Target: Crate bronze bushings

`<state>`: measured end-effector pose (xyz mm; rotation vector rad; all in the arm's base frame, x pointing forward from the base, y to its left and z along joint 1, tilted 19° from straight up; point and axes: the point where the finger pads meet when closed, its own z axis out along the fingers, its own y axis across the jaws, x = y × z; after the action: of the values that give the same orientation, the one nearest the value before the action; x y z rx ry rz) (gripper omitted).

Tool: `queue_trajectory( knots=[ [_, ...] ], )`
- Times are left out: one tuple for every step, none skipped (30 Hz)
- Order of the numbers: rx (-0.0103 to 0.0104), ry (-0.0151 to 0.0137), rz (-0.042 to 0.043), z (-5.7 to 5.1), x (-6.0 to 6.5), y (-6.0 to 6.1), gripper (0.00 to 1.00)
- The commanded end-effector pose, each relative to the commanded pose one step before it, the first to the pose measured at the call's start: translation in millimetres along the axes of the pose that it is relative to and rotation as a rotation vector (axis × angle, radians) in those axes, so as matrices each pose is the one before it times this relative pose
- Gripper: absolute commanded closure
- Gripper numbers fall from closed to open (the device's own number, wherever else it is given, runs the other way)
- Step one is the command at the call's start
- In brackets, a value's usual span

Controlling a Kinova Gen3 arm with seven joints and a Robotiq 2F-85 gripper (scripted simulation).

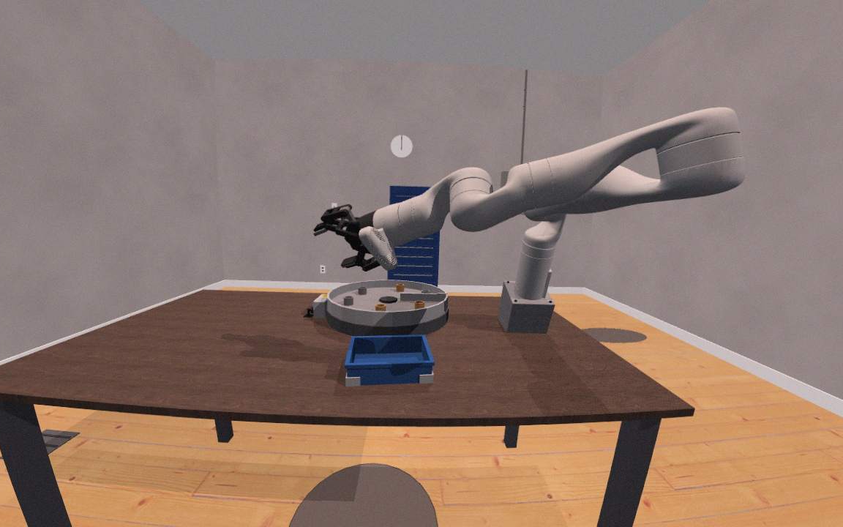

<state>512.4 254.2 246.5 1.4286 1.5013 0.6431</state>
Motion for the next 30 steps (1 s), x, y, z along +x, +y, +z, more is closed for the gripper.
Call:
queue_trajectory(
  knots=[
    [0.01511,0.00709,0.02491,-3.47,-6.96,-1.6,0.0],
    [0.0,0.0,0.0,0.0,0.0,0.0,0.0],
    [0.0,0.0,0.0,0.0,0.0,0.0,0.0],
    [0.0,0.0,0.0,0.0,0.0,0.0,0.0],
    [0.0,0.0,0.0,0.0,0.0,0.0,0.0],
    [0.0,0.0,0.0,0.0,0.0,0.0,0.0],
    [0.0,0.0,0.0,0.0,0.0,0.0,0.0],
    [0.0,0.0,0.0,0.0,0.0,0.0,0.0],
    [0.0,0.0,0.0,0.0,0.0,0.0,0.0],
    [0.0,0.0,0.0,0.0,0.0,0.0,0.0],
    [-0.00048,-0.0011,-0.00114,-0.93,-10.24,-1.96,0.0],
    [0.0,0.0,0.0,-1.17,-10.1,-1.82,0.0],
    [0.0,0.0,0.0,-1.17,-10.1,-1.82,0.0],
    [0.0,0.0,0.0,-1.17,-10.1,-1.82,0.0],
    [0.0,0.0,0.0,-1.17,-10.1,-1.82,0.0],
    [0.0,0.0,0.0,0.0,0.0,0.0,0.0],
    [0.0,0.0,0.0,0.0,0.0,0.0,0.0],
    [0.0,0.0,0.0,0.0,0.0,0.0,0.0],
    [0.0,0.0,0.0,0.0,0.0,0.0,0.0],
    [0.0,0.0,0.0,0.0,0.0,0.0,0.0],
    [0.0,0.0,0.0,0.0,0.0,0.0,0.0],
    [0.0,0.0,0.0,0.0,0.0,0.0,0.0],
    [0.0,0.0,0.0,0.0,0.0,0.0,0.0],
    [0.0,0.0,0.0,0.0,0.0,0.0,0.0],
    [0.0,0.0,0.0,0.0,0.0,0.0,0.0],
    [0.0,0.0,0.0,0.0,0.0,0.0,0.0],
    [0.0,0.0,0.0,0.0,0.0,0.0,0.0],
    [-0.00061,-0.00106,-0.00144,-1.03,-10.16,-1.93,0.0],
    [0.0,0.0,0.0,-1.17,-10.1,-1.82,0.0],
    [0.0,0.0,0.0,-1.17,-10.1,-1.82,0.0]
  ],
)
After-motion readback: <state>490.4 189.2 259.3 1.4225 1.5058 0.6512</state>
